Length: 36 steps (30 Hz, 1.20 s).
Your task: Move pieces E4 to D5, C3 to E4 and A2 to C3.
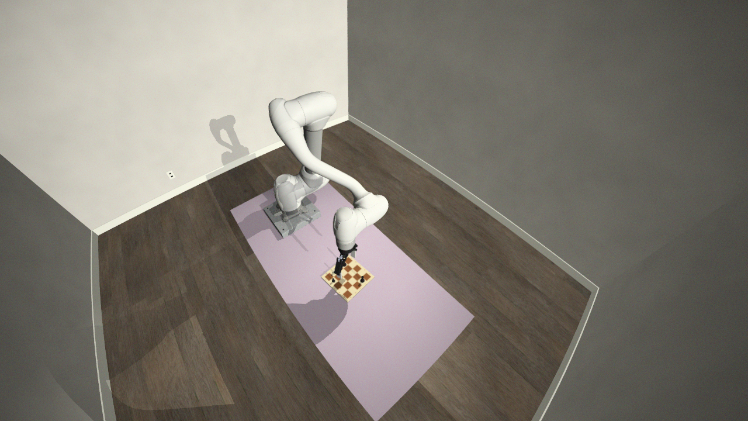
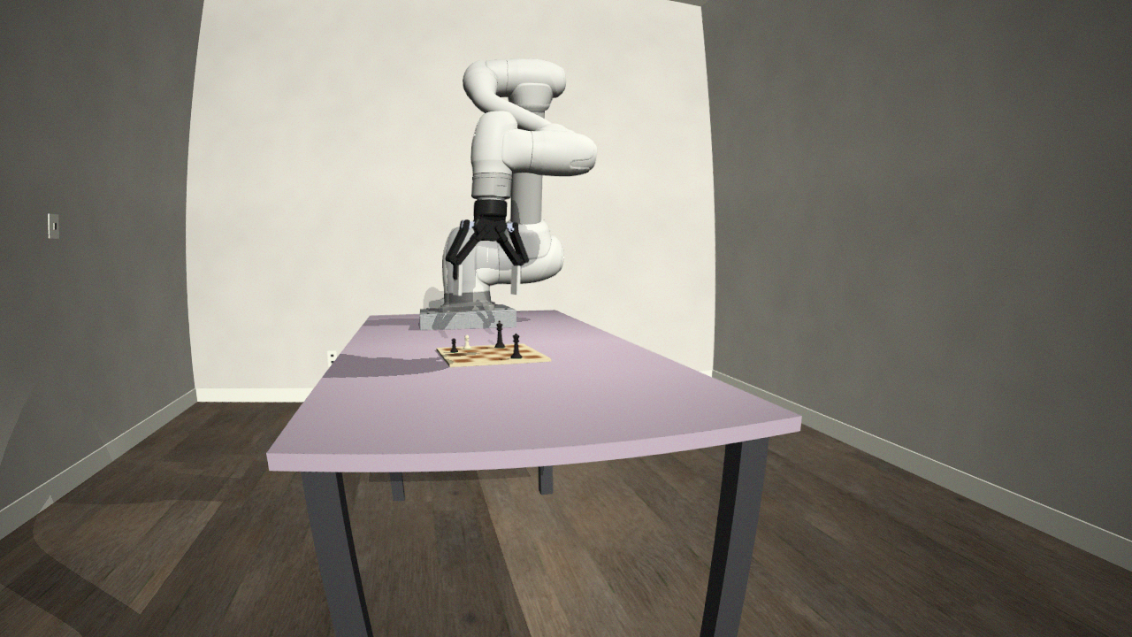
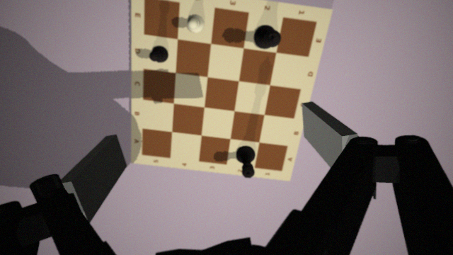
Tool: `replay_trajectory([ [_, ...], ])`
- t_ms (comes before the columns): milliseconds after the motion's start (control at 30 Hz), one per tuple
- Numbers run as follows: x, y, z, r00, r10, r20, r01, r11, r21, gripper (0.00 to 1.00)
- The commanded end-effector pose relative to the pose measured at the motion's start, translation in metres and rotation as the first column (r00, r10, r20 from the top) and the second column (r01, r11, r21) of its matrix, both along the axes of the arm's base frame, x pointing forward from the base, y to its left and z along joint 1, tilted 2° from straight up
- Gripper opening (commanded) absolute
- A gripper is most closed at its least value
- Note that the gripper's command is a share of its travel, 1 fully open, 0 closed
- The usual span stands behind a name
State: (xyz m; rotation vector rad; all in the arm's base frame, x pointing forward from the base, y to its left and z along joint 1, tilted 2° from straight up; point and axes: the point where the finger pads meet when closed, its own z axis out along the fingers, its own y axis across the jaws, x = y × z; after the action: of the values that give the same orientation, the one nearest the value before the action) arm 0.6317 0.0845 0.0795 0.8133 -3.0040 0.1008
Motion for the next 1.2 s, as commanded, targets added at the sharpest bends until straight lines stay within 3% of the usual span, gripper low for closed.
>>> replay_trajectory([
  [0, 0.016, 0.014, 0.001, 0.961, 0.274, -0.019, -0.274, 0.962, 0.024, 1.0],
  [200, 0.041, 0.039, 0.002, 0.797, 0.603, -0.031, -0.603, 0.798, 0.025, 1.0],
  [400, 0.057, 0.056, 0.002, 0.524, 0.851, -0.043, -0.85, 0.526, 0.034, 1.0],
  [467, 0.057, 0.056, 0.002, 0.524, 0.851, -0.043, -0.85, 0.526, 0.034, 1.0],
  [500, 0.058, 0.058, 0.002, 0.369, 0.928, -0.047, -0.928, 0.371, 0.045, 1.0],
  [567, 0.06, 0.061, 0.002, 0.287, 0.957, -0.048, -0.956, 0.289, 0.051, 1.0],
  [767, 0.062, 0.063, 0.002, -0.061, 0.998, -0.034, -0.994, -0.058, 0.087, 1.0],
  [800, 0.062, 0.063, 0.002, -0.118, 0.993, -0.026, -0.989, -0.116, 0.095, 0.25],
  [833, 0.062, 0.063, 0.002, -0.172, 0.985, -0.016, -0.98, -0.17, 0.104, 0.25],
  [1167, 0.062, 0.063, 0.002, -0.172, 0.985, -0.016, -0.98, -0.17, 0.104, 0.25],
])
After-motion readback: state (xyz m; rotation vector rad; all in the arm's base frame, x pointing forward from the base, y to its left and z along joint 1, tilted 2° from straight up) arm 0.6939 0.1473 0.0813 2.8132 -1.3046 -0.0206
